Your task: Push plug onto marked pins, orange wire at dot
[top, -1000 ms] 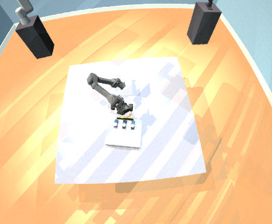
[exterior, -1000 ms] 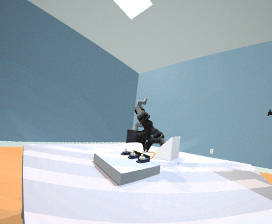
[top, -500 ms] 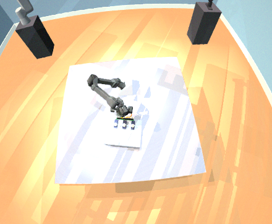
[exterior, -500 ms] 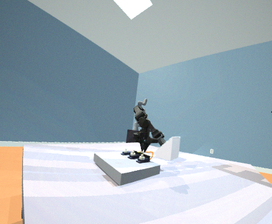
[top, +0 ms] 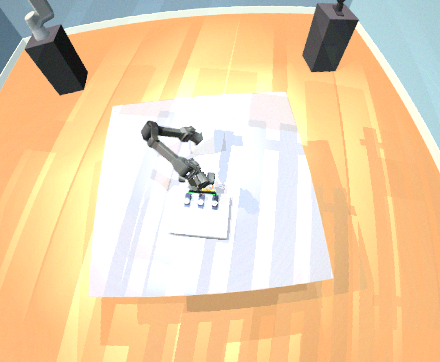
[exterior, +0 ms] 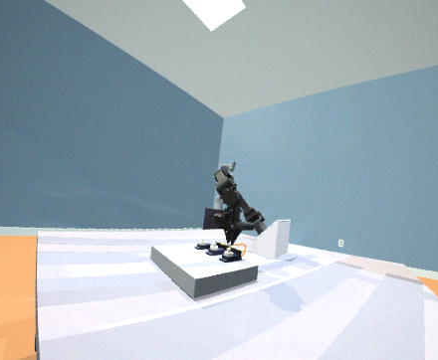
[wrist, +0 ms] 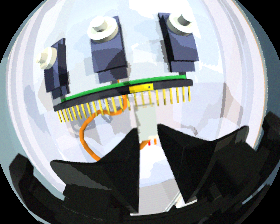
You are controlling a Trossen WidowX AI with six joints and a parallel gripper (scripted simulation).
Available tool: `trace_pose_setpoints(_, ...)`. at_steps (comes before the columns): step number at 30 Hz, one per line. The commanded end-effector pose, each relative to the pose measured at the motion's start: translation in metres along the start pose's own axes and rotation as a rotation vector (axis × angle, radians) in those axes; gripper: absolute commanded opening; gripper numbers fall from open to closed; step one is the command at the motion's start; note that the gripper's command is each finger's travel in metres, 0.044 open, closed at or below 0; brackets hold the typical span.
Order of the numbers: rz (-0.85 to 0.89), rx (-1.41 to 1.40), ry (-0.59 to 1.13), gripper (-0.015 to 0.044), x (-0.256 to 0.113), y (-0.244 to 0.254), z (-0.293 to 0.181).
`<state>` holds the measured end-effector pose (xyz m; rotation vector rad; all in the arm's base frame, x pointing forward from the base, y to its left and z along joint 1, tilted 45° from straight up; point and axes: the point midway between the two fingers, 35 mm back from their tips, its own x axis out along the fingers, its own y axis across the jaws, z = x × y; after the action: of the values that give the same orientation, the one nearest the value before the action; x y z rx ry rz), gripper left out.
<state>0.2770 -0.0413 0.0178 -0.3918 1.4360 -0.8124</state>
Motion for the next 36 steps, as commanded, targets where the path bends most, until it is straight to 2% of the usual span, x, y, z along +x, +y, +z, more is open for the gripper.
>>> trace_pose_setpoints(1,-0.004,-0.003,-0.005,0.0,-0.001,-0.001,0.005)
trace_pose_setpoints(21,-0.005,-0.002,-0.006,0.0,-0.003,-0.003,0.017)
trace_pose_setpoints(30,-0.004,-0.002,-0.006,0.0236,-0.001,0.0,0.013)
trace_pose_setpoints(36,-0.002,-0.003,-0.005,0.0394,-0.051,0.001,0.013)
